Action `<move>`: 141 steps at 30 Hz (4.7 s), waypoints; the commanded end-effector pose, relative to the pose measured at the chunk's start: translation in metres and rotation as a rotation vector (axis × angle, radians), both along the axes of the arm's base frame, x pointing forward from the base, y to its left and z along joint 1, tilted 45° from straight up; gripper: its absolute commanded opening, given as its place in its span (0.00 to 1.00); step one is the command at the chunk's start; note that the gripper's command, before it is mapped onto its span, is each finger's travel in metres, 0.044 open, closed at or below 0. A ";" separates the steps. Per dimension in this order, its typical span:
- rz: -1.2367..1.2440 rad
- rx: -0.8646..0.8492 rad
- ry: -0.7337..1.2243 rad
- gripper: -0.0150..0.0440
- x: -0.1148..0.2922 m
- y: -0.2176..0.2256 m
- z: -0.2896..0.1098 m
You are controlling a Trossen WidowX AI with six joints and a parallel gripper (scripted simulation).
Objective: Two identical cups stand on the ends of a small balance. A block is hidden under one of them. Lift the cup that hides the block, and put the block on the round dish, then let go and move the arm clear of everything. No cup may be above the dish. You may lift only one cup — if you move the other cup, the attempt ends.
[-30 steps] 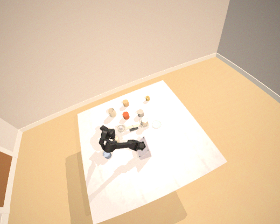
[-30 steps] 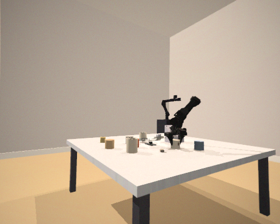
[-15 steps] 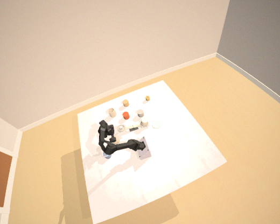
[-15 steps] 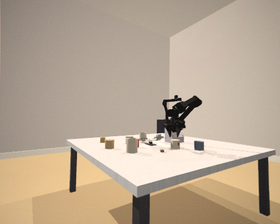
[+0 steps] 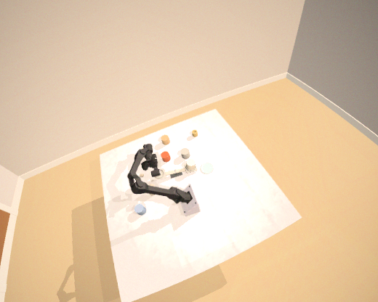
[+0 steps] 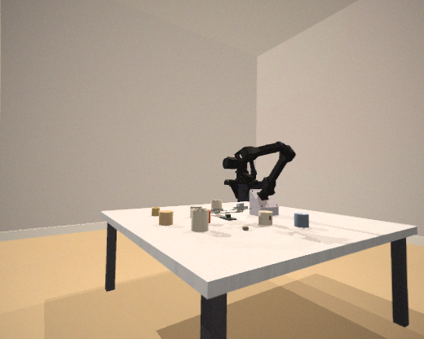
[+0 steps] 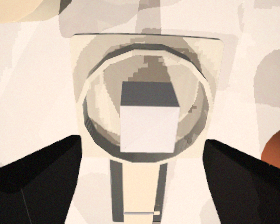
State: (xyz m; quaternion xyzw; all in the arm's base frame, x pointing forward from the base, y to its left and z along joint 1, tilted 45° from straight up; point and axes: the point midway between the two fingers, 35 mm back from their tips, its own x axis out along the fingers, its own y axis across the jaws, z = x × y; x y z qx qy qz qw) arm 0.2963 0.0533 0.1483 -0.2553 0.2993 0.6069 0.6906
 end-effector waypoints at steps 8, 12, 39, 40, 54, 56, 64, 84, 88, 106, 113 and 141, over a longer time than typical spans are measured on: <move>0.014 0.018 -0.010 0.69 0.005 0.005 -0.010; 0.014 0.017 -0.010 0.69 0.005 0.007 -0.013; 0.014 0.019 -0.011 0.51 0.008 0.031 -0.036; 0.014 0.019 -0.011 0.49 0.008 0.031 -0.036; -0.030 -0.003 0.018 0.25 0.009 0.011 -0.025; -0.026 -0.003 0.016 0.25 0.009 0.006 -0.020; -0.002 0.004 0.003 0.25 0.006 -0.019 0.009; 0.001 -0.025 -0.007 0.25 0.026 -0.114 -0.061; 0.000 -0.034 -0.005 0.25 0.025 -0.142 -0.099; 0.010 -0.020 -0.005 0.25 -0.046 -0.229 -0.274; 0.014 -0.007 -0.009 0.25 -0.068 -0.235 -0.306; 0.014 -0.004 -0.011 0.25 -0.063 -0.192 -0.350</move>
